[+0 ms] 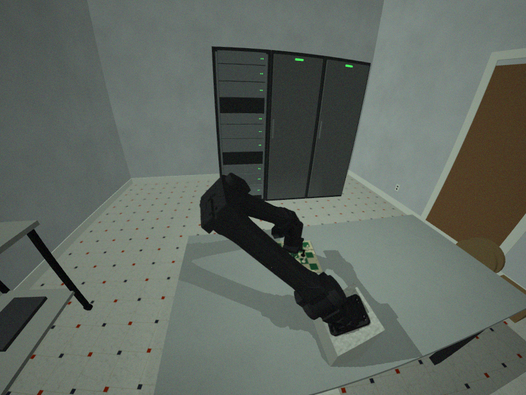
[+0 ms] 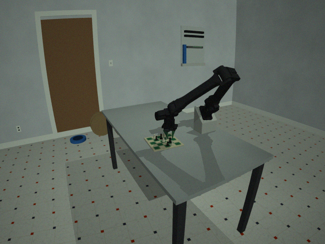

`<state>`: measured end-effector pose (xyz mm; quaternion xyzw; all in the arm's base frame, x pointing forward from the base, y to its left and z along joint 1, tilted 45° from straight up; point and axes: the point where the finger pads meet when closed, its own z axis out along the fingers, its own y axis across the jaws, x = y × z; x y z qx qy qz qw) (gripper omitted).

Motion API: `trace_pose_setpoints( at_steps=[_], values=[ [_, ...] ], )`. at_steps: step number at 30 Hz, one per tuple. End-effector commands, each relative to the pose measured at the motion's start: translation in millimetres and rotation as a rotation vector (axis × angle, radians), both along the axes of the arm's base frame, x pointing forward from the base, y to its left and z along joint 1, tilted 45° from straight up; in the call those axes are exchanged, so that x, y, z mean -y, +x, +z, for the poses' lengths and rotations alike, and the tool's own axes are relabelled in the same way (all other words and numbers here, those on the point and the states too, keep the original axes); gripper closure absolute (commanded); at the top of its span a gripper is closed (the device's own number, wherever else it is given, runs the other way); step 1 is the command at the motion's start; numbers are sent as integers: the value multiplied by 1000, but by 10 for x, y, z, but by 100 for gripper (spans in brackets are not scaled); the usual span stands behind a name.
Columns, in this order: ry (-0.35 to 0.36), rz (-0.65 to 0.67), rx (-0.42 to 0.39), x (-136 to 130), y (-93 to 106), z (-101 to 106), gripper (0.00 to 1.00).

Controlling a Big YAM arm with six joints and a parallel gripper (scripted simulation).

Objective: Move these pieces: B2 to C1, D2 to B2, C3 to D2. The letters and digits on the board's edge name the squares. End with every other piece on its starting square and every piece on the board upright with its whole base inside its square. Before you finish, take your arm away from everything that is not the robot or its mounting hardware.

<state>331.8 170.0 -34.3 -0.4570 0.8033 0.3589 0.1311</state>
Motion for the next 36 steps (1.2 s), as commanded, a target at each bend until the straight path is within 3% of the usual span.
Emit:
trace_pose_setpoints(
  at_steps=[1,12,36],
  values=[
    [3,-3,-7,-74,-4,-47,65],
    [3,-3,-7,-156,-17,-130,65],
    [5,-3,2,-163,18,-107,65]
  ],
)
